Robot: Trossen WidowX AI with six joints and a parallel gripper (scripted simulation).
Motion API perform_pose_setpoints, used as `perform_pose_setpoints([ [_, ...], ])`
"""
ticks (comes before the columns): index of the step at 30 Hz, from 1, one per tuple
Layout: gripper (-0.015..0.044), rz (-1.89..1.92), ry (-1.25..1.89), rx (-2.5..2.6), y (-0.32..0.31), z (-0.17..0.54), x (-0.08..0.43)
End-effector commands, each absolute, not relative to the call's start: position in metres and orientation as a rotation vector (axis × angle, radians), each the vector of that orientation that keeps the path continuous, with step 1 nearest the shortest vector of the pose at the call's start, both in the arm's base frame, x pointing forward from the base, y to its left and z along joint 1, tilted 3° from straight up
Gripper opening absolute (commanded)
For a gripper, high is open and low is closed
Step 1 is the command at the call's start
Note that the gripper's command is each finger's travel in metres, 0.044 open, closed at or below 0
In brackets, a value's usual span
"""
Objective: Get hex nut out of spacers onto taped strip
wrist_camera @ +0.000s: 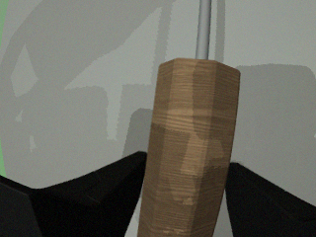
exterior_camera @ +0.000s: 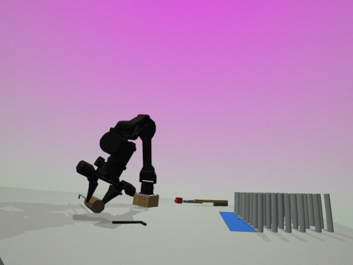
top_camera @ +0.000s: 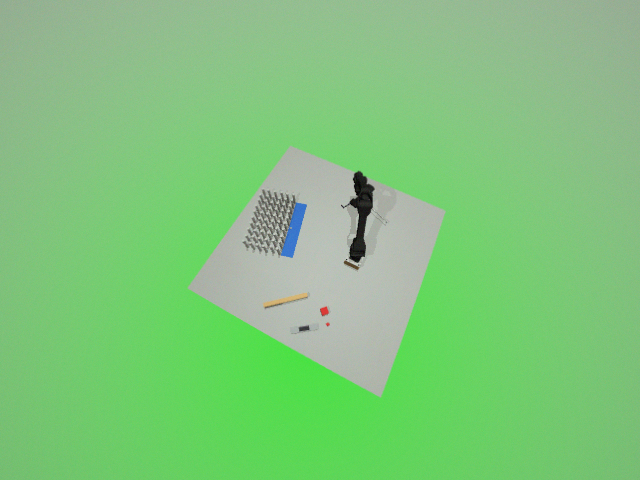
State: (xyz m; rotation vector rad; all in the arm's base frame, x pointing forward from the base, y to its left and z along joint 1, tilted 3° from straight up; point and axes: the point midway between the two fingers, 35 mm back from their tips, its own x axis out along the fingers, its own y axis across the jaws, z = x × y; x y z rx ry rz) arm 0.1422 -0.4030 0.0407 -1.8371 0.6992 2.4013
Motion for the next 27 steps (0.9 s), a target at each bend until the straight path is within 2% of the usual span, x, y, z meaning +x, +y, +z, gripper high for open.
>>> perform_pose_setpoints([
  [1, 0.0000, 2.404, 0.710, -1.829, -0.403, 0.037, 0.141],
  [18, 0.0000, 2.404, 0.710, -1.829, -0.401, 0.023, 0.140],
  [27, 0.0236, 2.401, 0.699, -1.837, -0.401, 0.026, 0.141],
])
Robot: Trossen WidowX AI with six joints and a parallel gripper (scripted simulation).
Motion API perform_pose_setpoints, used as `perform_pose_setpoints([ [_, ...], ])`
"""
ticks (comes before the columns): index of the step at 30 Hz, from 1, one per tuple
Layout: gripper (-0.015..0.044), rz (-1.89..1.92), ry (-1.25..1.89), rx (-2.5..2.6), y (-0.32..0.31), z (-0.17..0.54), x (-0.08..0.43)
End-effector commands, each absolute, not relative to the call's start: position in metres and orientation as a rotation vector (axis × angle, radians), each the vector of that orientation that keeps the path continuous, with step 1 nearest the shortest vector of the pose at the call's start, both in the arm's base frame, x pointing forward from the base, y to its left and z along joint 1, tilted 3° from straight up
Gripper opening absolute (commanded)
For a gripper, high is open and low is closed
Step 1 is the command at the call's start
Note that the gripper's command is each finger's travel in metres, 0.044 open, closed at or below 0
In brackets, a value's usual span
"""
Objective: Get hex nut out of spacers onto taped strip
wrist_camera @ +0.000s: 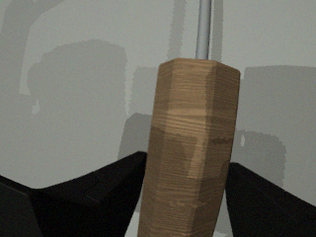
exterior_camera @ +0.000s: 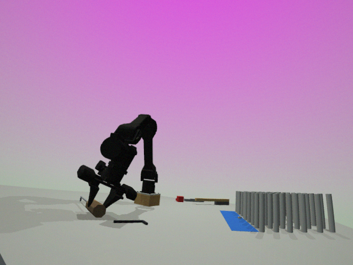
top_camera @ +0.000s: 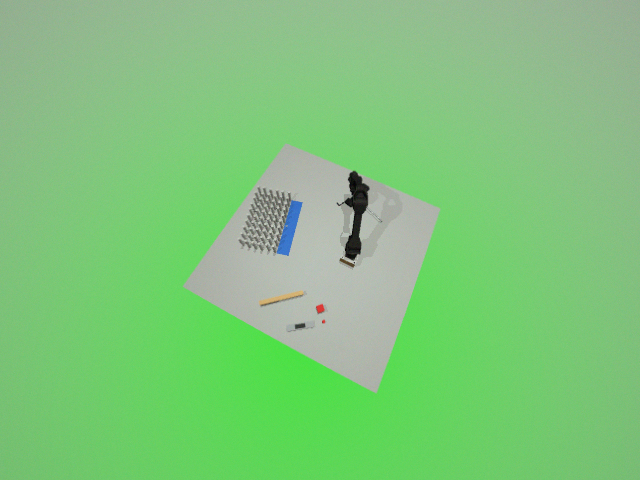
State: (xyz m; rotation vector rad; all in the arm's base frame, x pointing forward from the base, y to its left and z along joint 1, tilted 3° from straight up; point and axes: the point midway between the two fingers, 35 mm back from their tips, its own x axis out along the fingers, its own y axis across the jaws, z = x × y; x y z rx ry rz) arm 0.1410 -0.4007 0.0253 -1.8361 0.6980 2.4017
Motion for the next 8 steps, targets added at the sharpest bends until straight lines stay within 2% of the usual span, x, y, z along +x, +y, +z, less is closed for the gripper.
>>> perform_pose_setpoints([
  [1, 0.0262, 2.401, 0.699, -1.837, -0.4009, 0.0258, 0.1411],
  [8, 0.0440, 2.401, 0.699, -1.837, -0.4009, 0.0258, 0.1411],
])
